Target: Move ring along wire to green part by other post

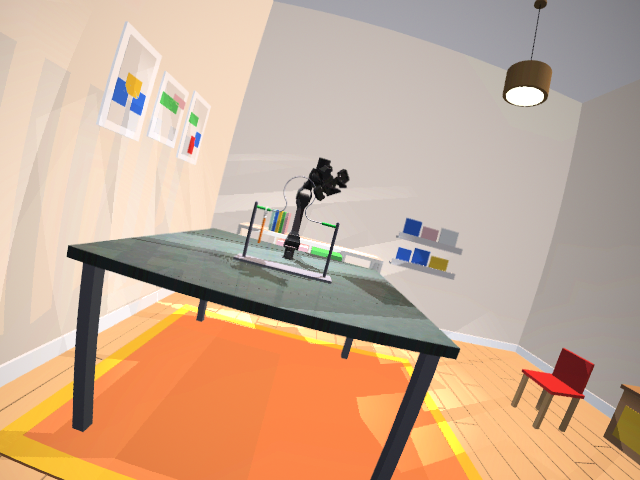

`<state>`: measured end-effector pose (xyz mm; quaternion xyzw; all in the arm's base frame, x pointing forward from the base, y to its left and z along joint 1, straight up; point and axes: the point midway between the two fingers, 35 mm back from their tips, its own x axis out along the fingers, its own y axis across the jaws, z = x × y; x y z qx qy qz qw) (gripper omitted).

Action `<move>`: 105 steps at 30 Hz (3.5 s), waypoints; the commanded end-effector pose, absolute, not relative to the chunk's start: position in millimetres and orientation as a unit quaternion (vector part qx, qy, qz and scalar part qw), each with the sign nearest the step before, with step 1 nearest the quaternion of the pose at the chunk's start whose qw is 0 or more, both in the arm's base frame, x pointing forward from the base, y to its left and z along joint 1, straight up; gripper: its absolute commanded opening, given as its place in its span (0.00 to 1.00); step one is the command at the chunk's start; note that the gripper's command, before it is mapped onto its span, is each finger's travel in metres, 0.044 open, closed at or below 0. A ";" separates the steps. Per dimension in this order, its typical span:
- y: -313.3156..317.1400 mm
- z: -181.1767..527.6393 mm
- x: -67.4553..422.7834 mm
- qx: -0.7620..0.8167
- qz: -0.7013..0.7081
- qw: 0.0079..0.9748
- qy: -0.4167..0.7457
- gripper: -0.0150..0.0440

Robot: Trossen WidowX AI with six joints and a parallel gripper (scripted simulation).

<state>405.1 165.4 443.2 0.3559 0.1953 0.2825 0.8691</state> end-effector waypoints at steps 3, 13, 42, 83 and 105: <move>104.0 472.6 404.9 0.379 0.206 0.895 0.110 0.53; -8.2 508.5 403.5 0.403 0.069 0.912 -0.026 0.53; -240.2 298.4 347.1 0.302 -0.132 0.944 0.005 0.53; -133.1 81.0 212.8 -0.072 0.013 0.996 0.044 0.53; -132.1 128.5 262.8 -0.007 0.017 0.999 0.039 0.53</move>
